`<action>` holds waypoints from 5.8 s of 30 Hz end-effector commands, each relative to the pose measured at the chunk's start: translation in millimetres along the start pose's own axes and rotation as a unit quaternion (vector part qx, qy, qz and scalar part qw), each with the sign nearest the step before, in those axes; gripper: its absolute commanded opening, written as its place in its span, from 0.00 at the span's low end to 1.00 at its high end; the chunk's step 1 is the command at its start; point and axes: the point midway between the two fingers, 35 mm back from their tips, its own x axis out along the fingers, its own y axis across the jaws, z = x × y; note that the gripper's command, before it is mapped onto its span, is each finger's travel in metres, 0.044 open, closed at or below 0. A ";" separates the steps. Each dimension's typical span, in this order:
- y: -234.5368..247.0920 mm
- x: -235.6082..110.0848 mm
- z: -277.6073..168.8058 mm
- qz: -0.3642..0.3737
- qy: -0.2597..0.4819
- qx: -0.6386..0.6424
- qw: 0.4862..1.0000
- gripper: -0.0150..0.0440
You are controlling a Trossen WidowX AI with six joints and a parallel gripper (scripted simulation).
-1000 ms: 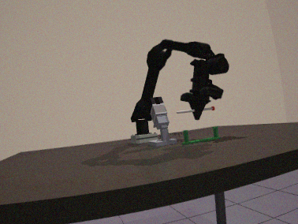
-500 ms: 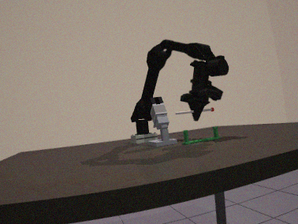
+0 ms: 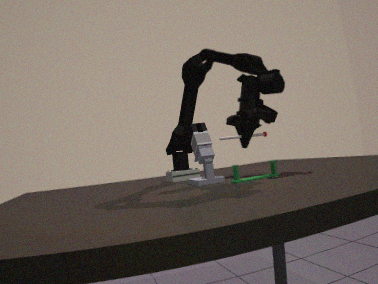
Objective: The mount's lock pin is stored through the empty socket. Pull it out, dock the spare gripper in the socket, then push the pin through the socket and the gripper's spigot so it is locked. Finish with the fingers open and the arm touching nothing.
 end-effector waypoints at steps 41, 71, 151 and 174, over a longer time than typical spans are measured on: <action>40.7 39.5 5.8 0.008 -0.006 0.018 1.000 0.25; 42.8 46.2 -14.7 0.014 -0.006 0.017 1.000 0.25; 44.7 37.3 -40.9 0.029 -0.007 0.014 0.999 0.59; 46.8 -8.9 -20.9 0.033 0.002 0.005 0.999 0.59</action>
